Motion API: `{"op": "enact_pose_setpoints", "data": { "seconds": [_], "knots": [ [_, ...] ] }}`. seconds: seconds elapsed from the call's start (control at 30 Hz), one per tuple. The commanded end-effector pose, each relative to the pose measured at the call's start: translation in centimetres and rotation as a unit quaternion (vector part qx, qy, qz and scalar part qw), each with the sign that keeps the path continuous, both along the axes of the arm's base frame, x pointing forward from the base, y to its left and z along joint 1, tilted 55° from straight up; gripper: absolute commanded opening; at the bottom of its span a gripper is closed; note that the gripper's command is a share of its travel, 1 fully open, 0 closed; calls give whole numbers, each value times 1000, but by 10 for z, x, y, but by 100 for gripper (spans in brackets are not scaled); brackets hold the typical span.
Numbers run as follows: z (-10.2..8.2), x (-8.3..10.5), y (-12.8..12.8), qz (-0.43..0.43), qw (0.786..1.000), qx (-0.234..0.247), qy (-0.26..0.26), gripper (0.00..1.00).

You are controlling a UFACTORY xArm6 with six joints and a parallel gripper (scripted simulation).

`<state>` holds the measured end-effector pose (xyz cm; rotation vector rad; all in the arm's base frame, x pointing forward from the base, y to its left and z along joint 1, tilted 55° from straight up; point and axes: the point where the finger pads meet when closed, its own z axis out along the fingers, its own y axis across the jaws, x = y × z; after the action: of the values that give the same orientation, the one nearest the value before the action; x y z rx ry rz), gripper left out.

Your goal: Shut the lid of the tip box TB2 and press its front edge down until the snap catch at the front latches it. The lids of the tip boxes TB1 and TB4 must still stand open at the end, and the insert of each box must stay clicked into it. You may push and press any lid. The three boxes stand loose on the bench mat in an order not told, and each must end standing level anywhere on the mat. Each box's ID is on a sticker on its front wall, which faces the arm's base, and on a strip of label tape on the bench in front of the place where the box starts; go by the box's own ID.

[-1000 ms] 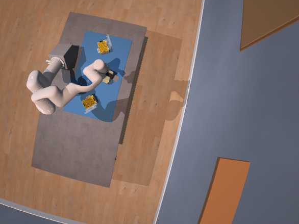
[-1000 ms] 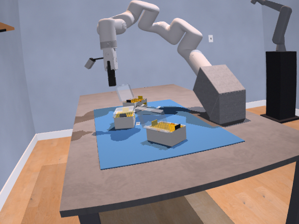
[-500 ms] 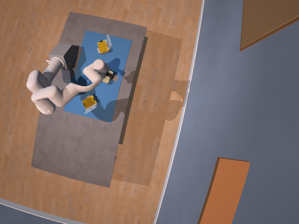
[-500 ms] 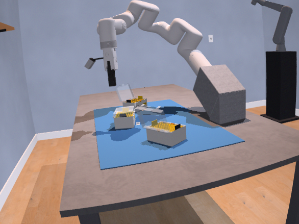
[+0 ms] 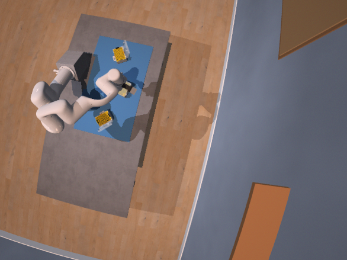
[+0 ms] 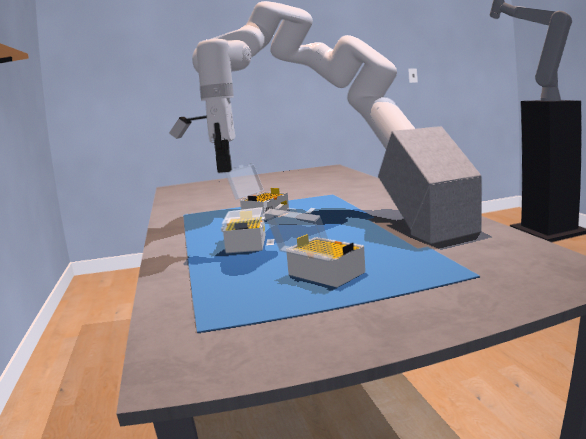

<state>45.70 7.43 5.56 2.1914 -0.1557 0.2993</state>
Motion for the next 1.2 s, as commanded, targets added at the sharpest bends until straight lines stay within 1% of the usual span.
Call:
{"op": "enact_pose_setpoints", "data": {
  "seconds": [0.0,0.27,0.33,0.83,0.9,1.17],
  "knots": [
    [-6,-6,-6,1,1000,1,-1,0],
    [-19,-18,-18,1,1000,1,-1,0],
    [-19,-18,-18,1,1000,1,-1,0],
    [-43,-40,-41,1,1000,1,-1,0],
    [-43,-40,-41,1,1000,1,-1,0],
    [-55,-51,-52,1,1000,1,-1,0]
  ]
}}
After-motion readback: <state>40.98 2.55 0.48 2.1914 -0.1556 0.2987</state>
